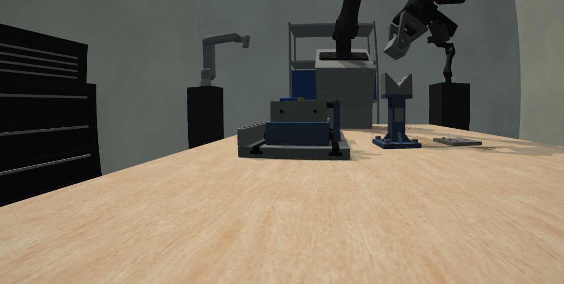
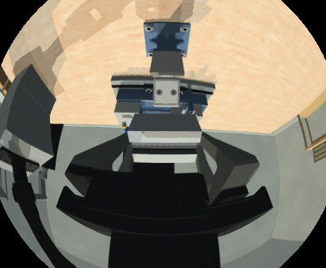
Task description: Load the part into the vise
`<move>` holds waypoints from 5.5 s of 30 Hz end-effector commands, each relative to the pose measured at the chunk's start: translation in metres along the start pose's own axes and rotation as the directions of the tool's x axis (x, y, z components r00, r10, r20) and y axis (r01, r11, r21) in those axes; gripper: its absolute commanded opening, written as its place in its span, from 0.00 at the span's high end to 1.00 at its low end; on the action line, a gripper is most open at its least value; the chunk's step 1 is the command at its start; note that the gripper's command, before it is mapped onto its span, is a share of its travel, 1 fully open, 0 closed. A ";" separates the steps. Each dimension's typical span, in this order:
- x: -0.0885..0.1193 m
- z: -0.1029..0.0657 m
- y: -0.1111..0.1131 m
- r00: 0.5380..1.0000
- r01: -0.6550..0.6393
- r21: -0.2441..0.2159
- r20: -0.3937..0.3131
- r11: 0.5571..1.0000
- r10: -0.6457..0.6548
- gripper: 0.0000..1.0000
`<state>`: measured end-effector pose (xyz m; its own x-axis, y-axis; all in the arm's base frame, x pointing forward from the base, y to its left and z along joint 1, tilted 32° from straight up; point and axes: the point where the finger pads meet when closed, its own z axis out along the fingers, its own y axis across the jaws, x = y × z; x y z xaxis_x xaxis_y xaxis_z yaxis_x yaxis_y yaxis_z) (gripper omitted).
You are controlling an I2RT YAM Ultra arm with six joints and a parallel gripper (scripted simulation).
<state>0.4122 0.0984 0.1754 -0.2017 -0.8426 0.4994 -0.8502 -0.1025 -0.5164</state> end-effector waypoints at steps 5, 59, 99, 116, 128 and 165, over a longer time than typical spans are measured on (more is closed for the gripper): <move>0.010 -0.013 -0.005 0.994 -0.012 0.016 -0.106 1.000 0.013 1.00; 0.014 -0.018 -0.008 0.978 -0.025 0.030 -0.208 0.999 0.031 1.00; 0.010 -0.014 -0.006 0.977 -0.013 0.022 -0.214 1.000 0.017 1.00; 0.009 -0.007 -0.011 0.978 -0.036 0.035 -0.206 0.999 0.042 1.00; 0.004 0.005 -0.004 0.976 -0.016 0.017 -0.218 1.000 0.020 1.00; -0.012 0.024 -0.016 0.979 -0.048 0.050 -0.197 0.998 0.057 1.00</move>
<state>0.4336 0.0931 0.1363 -0.3081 -0.7136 0.6292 -0.8533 -0.0852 -0.5145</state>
